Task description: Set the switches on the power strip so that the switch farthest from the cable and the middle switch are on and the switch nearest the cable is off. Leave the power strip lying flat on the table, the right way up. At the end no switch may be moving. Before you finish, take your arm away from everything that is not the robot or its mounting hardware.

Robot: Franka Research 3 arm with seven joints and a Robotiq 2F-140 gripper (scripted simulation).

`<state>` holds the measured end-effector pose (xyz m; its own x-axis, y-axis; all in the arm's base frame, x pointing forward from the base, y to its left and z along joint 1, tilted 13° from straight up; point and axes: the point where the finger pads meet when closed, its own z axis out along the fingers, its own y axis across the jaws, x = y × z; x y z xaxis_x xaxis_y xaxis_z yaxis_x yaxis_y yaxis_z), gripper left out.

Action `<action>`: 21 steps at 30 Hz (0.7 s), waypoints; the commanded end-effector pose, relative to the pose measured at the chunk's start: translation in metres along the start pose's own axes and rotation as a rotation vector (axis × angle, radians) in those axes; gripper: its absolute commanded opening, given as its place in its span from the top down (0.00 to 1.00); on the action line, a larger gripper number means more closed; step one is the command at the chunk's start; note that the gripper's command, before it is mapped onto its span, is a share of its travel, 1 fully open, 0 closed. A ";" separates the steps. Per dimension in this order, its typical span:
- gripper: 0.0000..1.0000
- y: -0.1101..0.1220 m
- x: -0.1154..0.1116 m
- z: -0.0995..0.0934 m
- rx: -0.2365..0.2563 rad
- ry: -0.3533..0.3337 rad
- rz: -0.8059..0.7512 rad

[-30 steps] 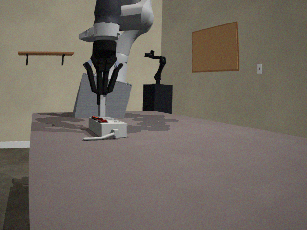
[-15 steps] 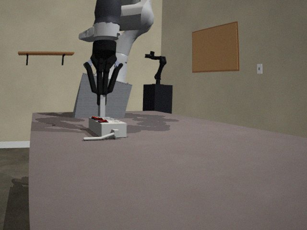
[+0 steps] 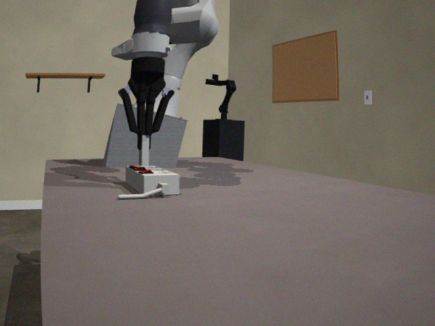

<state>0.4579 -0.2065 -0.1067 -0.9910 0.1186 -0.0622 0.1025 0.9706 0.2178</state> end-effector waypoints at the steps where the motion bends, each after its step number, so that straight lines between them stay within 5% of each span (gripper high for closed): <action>1: 1.00 0.000 -0.001 0.001 0.003 -0.003 0.002; 21: 1.00 0.000 -0.001 0.007 0.003 -0.003 0.002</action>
<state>0.4581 -0.2045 -0.1131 -0.9911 0.1185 -0.0610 0.1025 0.9704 0.2188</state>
